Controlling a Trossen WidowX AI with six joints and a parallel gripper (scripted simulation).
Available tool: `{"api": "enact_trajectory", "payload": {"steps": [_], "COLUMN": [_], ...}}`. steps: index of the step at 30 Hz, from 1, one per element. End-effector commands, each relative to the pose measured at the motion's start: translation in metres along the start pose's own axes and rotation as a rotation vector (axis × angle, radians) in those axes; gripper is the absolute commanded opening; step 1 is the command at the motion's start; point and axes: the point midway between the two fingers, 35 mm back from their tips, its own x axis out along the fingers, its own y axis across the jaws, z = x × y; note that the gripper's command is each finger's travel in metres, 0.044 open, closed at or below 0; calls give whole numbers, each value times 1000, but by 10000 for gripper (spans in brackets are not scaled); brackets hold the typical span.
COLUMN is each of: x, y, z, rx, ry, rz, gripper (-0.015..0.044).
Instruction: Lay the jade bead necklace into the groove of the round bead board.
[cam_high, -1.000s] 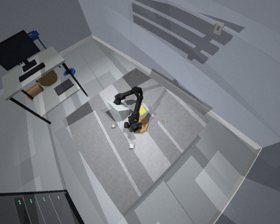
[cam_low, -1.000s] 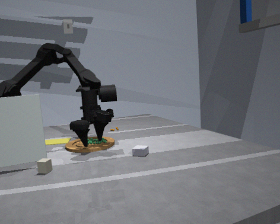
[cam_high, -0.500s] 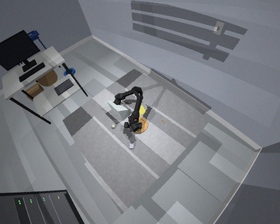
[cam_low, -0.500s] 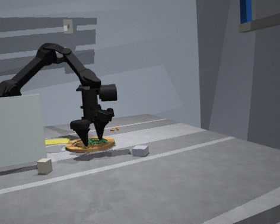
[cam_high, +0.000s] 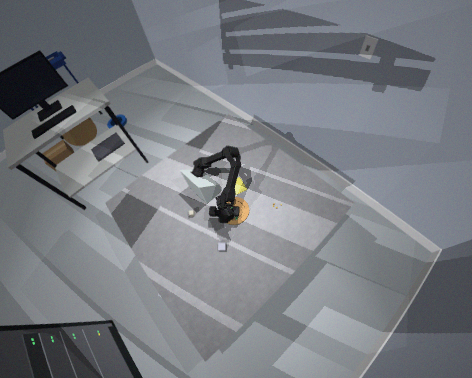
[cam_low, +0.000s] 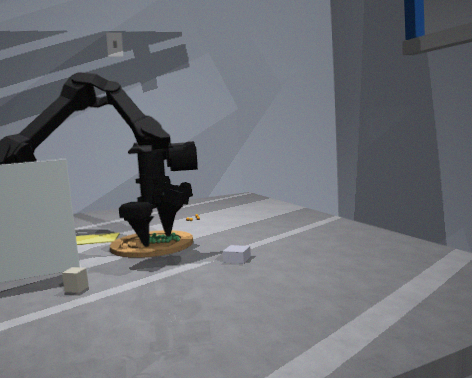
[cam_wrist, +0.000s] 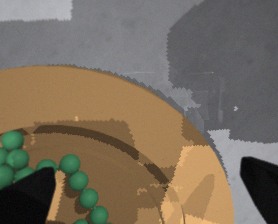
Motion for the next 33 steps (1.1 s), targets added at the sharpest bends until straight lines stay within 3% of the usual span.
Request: {"api": "enact_trajectory", "payload": {"steps": [1, 9, 13, 21, 33], "x": [-4, -16, -23, -28, -28], "y": [8, 30, 41, 50, 50], "z": [1, 1, 0, -1, -1], "rx": [-229, -1047, -1426, -1796, -1813], "ry": [-1, -5, -6, -8, -8], "rz": [7, 7, 6, 6, 6], "gripper": [335, 125, 120, 120, 120]}}
